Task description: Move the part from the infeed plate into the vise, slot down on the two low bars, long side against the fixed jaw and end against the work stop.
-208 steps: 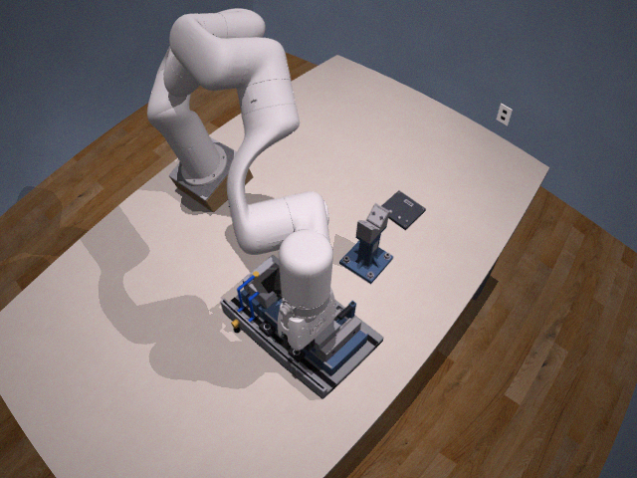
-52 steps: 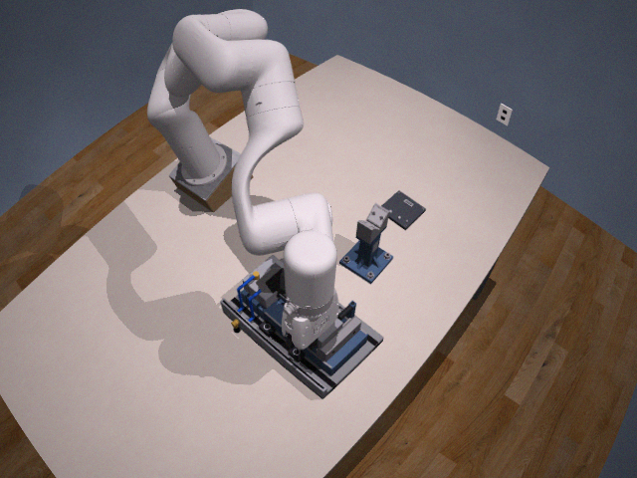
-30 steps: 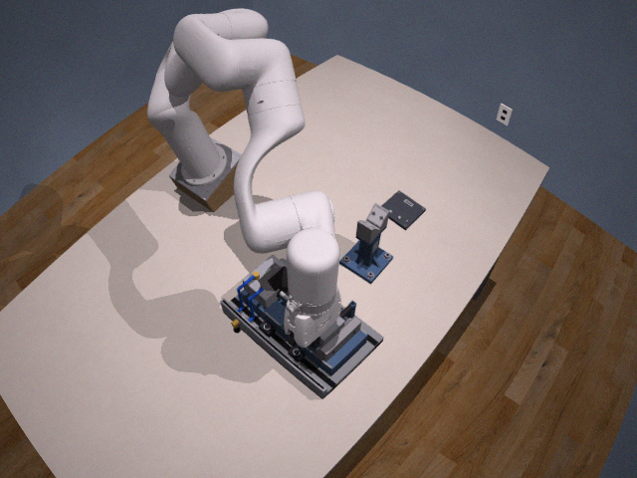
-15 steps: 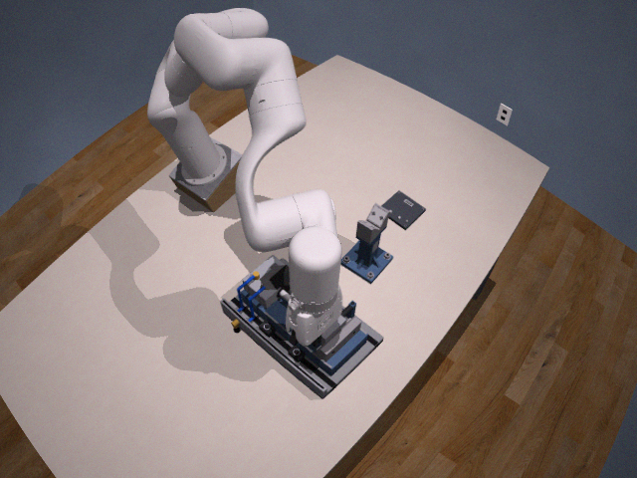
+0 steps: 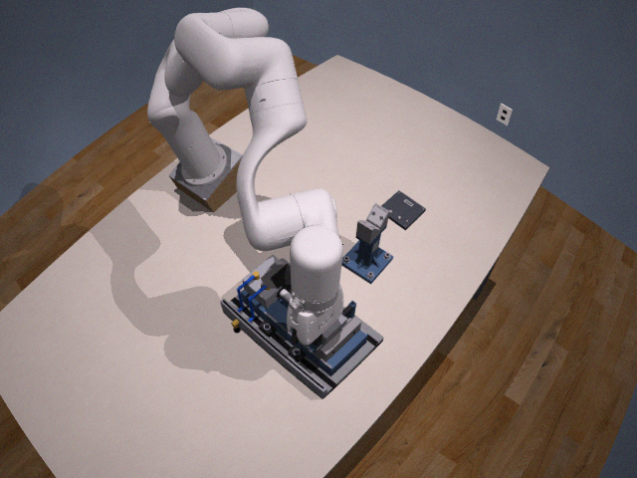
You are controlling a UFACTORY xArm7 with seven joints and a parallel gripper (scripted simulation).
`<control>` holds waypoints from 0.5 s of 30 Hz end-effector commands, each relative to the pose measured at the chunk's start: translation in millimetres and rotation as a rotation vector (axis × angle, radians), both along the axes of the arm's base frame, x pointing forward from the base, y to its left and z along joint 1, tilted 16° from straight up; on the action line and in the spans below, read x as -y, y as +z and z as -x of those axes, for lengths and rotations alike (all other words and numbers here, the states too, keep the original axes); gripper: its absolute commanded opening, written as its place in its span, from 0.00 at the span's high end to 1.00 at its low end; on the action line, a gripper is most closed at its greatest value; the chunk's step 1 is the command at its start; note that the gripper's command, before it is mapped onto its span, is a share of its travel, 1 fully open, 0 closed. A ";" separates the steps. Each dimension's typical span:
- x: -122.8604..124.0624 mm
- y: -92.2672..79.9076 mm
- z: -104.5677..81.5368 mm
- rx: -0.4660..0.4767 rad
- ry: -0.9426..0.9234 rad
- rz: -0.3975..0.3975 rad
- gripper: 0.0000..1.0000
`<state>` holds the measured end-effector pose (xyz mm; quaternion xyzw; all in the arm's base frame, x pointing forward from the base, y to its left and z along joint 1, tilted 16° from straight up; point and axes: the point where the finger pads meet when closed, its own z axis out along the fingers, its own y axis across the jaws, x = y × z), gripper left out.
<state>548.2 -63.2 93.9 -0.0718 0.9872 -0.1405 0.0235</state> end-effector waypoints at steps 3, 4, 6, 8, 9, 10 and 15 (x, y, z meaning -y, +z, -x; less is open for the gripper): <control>-3.2 0.7 -1.0 0.003 0.003 -0.001 1.00; -3.4 0.6 -1.0 0.003 0.003 -0.001 1.00; -3.9 0.4 -0.9 0.003 0.003 -0.001 1.00; -4.3 0.3 -0.9 0.003 0.003 -0.001 1.00; -4.5 0.3 -0.8 0.003 0.003 -0.001 1.00; -4.7 0.2 -0.8 0.003 0.003 -0.001 1.00; -5.3 0.0 -0.7 0.003 0.003 -0.001 1.00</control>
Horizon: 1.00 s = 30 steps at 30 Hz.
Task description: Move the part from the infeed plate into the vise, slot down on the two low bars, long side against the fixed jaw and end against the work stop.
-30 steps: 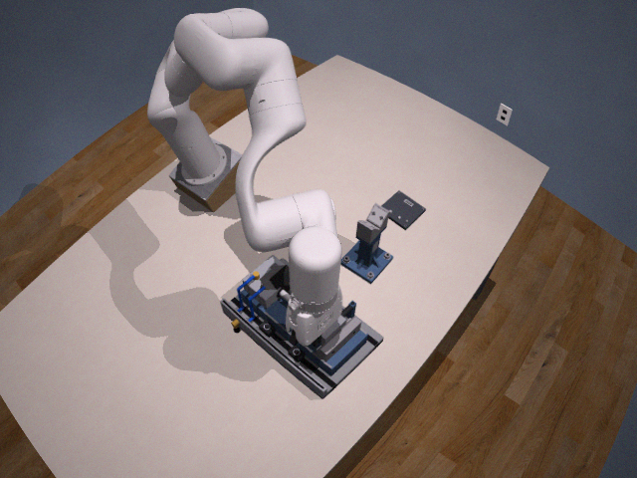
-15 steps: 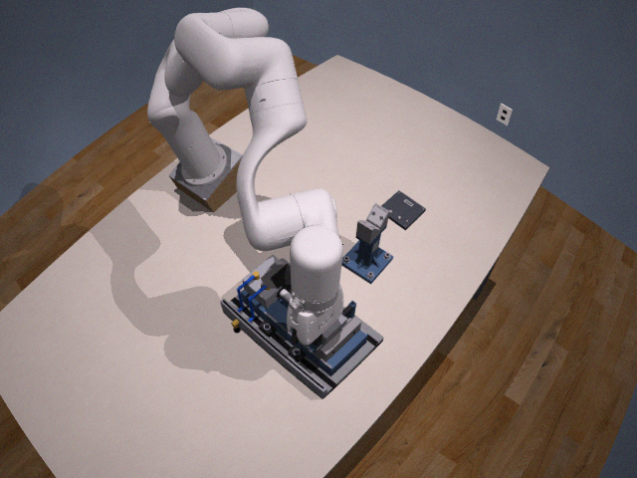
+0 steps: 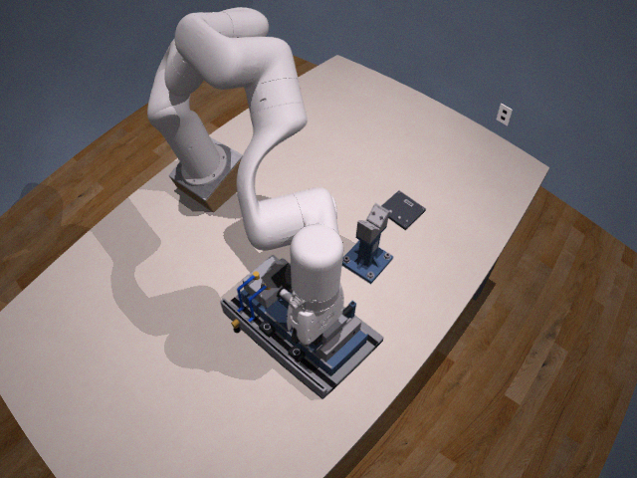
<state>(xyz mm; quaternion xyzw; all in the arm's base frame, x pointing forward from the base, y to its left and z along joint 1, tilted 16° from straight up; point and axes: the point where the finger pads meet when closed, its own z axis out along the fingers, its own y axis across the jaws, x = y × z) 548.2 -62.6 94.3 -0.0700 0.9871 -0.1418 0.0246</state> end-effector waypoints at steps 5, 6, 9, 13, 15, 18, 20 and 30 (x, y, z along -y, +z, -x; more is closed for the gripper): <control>-5.6 -0.6 -0.6 0.000 0.006 -0.004 1.00; -5.8 -0.7 -0.6 0.000 0.006 -0.004 1.00; -6.3 -0.8 -0.5 0.000 0.006 -0.004 1.00; -6.8 -1.0 -0.5 0.000 0.006 -0.004 1.00; -6.8 -1.0 -0.5 0.000 0.006 -0.004 1.00; -7.2 -1.1 -0.4 0.000 0.006 -0.004 1.00; -7.4 -1.2 -0.4 0.000 0.006 -0.004 1.00; -8.3 -1.4 -0.3 0.000 0.006 -0.004 1.00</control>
